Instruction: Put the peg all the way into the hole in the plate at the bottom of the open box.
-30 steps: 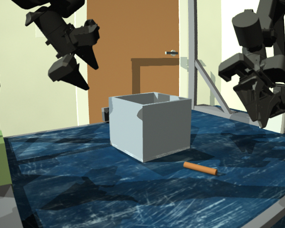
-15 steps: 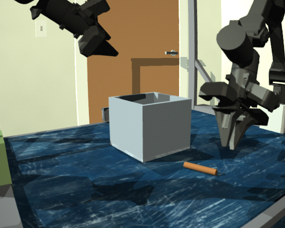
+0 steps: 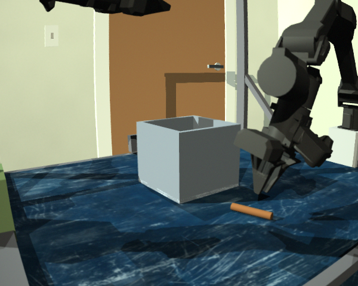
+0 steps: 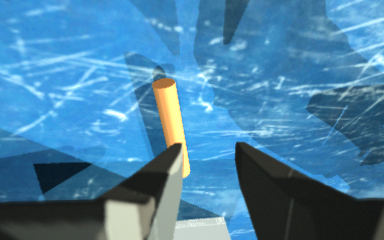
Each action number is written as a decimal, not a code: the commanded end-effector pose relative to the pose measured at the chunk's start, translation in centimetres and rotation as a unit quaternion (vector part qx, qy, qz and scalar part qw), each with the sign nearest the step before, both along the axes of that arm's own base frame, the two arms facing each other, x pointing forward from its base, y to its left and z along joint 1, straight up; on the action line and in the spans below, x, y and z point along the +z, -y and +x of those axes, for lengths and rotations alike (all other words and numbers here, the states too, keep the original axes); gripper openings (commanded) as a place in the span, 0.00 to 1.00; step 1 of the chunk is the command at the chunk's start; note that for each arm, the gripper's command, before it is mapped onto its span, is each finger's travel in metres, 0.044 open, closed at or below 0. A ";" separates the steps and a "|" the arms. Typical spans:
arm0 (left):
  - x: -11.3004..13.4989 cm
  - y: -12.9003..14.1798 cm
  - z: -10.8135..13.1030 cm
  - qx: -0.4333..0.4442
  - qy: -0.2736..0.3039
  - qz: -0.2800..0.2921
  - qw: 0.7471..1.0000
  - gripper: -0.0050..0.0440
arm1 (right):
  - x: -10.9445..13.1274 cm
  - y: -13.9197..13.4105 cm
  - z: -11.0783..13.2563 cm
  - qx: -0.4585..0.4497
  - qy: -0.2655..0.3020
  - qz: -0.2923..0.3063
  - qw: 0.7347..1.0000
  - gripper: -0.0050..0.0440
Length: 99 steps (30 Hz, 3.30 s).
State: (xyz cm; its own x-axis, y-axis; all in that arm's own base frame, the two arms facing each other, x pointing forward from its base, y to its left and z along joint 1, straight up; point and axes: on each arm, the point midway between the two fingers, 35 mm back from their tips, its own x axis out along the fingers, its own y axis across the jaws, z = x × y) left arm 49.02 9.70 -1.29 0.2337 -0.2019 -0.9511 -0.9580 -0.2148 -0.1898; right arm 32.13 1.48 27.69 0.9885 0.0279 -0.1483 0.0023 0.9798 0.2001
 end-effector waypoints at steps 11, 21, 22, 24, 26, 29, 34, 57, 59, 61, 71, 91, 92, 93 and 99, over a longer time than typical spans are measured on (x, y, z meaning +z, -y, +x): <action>-0.3 2.3 -0.3 0.039 -0.079 -0.105 0.991 0.36 | 5.2 1.5 -0.9 -0.006 0.114 -0.108 0.988 1.00; 0.7 2.0 0.2 0.036 -0.060 -0.096 0.993 0.36 | 5.2 1.5 -0.8 -0.011 0.108 -0.097 0.989 1.00; 0.4 2.0 -0.1 0.037 -0.067 -0.095 0.993 0.36 | 5.3 1.6 -0.8 -0.012 0.109 -0.098 0.989 1.00; 0.3 2.0 -0.2 0.037 -0.068 -0.095 0.993 0.36 | 5.2 1.6 -0.8 -0.011 0.108 -0.098 0.989 1.00; 0.3 2.0 -0.1 0.037 -0.067 -0.095 0.993 0.36 | 5.2 1.5 -0.8 -0.011 0.108 -0.098 0.989 1.00; 0.3 2.0 -0.1 0.037 -0.067 -0.095 0.993 0.36 | 5.2 1.5 -0.8 -0.011 0.108 -0.098 0.989 1.00; 1.7 2.0 0.1 0.037 -0.051 -0.095 0.994 0.36 | 5.2 1.5 -0.8 -0.011 0.108 -0.098 0.989 1.00; -2.9 3.3 0.1 0.038 -0.070 -0.094 0.992 0.36 | 5.2 1.5 -0.8 -0.011 0.108 -0.098 0.989 1.00; -3.3 3.5 0.1 0.038 -0.072 -0.094 0.992 0.36 | 5.2 1.5 -0.8 -0.011 0.108 -0.098 0.989 1.00; -3.7 3.6 0.1 0.037 -0.073 -0.093 0.992 0.36 | 5.2 1.5 -0.8 -0.011 0.108 -0.098 0.989 1.00; -4.4 3.9 0.7 0.037 -0.065 -0.093 0.993 0.36 | 5.2 1.5 -0.8 -0.011 0.108 -0.098 0.989 1.00; -4.5 3.9 0.6 0.038 -0.067 -0.093 0.993 0.28 | 5.2 1.5 -0.8 -0.011 0.108 -0.098 0.989 1.00; -4.5 3.9 0.6 0.038 -0.067 -0.093 0.993 0.28 | 5.2 1.5 -0.8 -0.011 0.108 -0.098 0.989 1.00; -4.5 3.9 0.6 0.038 -0.067 -0.093 0.993 0.28 | 5.2 1.5 -0.8 -0.011 0.108 -0.098 0.989 1.00; -4.5 3.9 0.6 0.038 -0.067 -0.093 0.993 0.28 | 5.2 1.5 -0.8 -0.011 0.108 -0.098 0.989 1.00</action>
State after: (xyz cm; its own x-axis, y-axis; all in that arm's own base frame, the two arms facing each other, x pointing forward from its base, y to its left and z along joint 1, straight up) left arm 49.26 5.69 -6.24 0.1184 -0.3707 -0.9212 -0.9526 -0.3043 0.0000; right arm 31.56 -0.04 32.33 0.9986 0.0011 0.0525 -0.0012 1.0000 0.0018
